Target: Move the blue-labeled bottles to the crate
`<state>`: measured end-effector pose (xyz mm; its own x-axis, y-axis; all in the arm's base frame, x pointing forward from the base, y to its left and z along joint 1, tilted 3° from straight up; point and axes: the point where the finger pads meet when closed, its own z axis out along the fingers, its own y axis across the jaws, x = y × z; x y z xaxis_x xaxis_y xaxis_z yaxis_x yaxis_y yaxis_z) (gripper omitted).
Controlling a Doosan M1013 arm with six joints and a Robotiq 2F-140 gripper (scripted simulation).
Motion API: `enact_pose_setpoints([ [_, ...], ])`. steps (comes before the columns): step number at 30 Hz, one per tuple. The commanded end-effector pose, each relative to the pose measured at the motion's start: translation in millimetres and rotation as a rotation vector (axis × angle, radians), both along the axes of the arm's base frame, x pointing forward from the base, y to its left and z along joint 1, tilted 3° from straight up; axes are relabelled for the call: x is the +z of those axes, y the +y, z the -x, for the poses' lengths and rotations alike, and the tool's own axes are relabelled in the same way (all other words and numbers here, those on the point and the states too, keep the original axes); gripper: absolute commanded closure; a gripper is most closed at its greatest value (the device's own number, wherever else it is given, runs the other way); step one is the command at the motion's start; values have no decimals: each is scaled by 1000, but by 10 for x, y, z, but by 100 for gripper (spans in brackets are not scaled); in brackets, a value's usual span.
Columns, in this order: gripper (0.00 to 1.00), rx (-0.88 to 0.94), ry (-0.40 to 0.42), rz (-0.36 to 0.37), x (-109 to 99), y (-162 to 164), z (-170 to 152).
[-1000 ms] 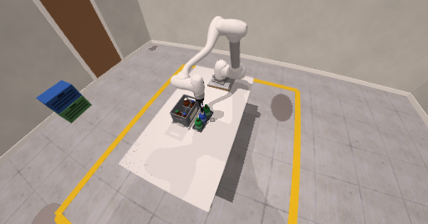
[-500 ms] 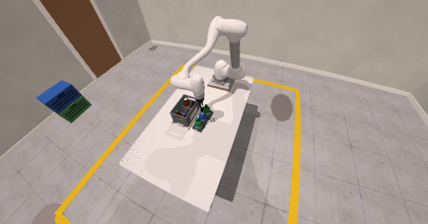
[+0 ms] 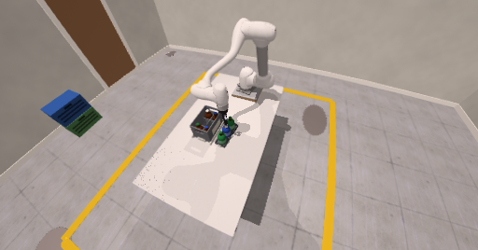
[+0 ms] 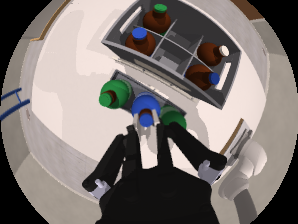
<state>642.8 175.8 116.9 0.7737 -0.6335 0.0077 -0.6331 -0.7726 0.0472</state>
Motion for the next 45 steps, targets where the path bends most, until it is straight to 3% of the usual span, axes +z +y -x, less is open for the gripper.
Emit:
enact_pose_setpoints([
  [1, 100, 0, 0, 0, -1, 0, 1],
  [24, 100, 0, 0, 0, 27, 2, 1],
  [45, 100, 0, 0, 0, 217, 19, 1],
])
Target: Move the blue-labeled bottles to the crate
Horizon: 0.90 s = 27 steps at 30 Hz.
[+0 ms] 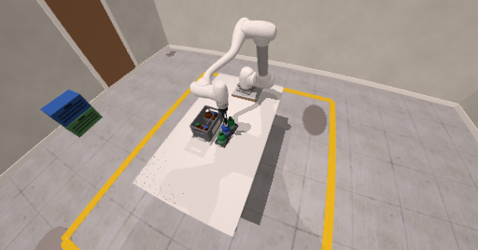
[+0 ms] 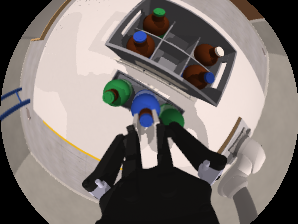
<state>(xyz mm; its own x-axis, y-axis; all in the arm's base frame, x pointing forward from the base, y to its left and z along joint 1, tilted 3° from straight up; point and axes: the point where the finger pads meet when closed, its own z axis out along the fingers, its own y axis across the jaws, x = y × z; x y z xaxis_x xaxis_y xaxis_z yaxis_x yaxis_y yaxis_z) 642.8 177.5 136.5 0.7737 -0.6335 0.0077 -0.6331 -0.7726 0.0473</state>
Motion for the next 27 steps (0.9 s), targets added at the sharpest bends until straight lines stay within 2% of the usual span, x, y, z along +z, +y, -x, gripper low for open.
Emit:
enact_pose_setpoints([
  [1, 100, 0, 0, 0, 34, 3, 1],
  [11, 100, 0, 0, 0, 140, 12, 1],
  [27, 100, 0, 0, 0, 202, 18, 1],
])
